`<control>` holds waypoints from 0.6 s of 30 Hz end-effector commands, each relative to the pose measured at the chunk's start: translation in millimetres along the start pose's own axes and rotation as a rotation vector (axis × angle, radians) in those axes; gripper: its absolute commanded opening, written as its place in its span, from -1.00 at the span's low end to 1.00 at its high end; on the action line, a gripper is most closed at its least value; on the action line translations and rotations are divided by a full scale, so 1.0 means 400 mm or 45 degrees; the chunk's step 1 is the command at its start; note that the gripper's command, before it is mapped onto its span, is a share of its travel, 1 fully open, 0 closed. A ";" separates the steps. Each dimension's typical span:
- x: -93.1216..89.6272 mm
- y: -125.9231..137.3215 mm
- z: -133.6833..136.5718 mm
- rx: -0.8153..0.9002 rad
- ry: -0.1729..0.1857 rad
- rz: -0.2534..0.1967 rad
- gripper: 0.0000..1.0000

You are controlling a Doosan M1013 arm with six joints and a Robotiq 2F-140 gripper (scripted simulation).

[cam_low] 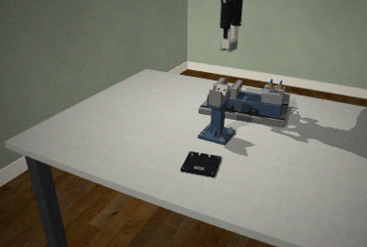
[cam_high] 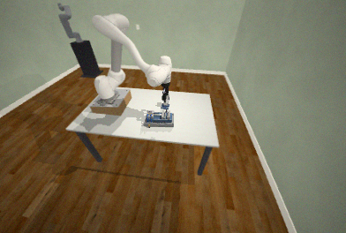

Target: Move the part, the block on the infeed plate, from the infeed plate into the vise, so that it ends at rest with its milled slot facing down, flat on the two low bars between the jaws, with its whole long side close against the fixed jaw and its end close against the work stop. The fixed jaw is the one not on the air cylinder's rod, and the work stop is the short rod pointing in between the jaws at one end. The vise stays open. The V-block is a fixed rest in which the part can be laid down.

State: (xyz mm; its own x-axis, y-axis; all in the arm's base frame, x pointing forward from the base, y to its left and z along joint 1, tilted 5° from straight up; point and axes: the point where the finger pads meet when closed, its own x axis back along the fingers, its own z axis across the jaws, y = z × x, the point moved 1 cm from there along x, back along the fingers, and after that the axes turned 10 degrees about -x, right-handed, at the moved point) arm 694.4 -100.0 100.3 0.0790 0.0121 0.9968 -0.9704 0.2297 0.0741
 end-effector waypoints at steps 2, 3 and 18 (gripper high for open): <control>-0.004 -0.008 0.028 0.085 0.001 -0.006 -1.00; -0.004 -0.009 0.031 0.098 0.001 -0.006 -1.00; -0.005 -0.017 0.060 0.199 0.001 -0.007 -1.00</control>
State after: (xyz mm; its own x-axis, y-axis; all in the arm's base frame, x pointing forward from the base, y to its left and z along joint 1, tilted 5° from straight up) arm 695.7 -120.2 100.0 0.0793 0.0109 0.9968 -0.9924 0.0951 0.0779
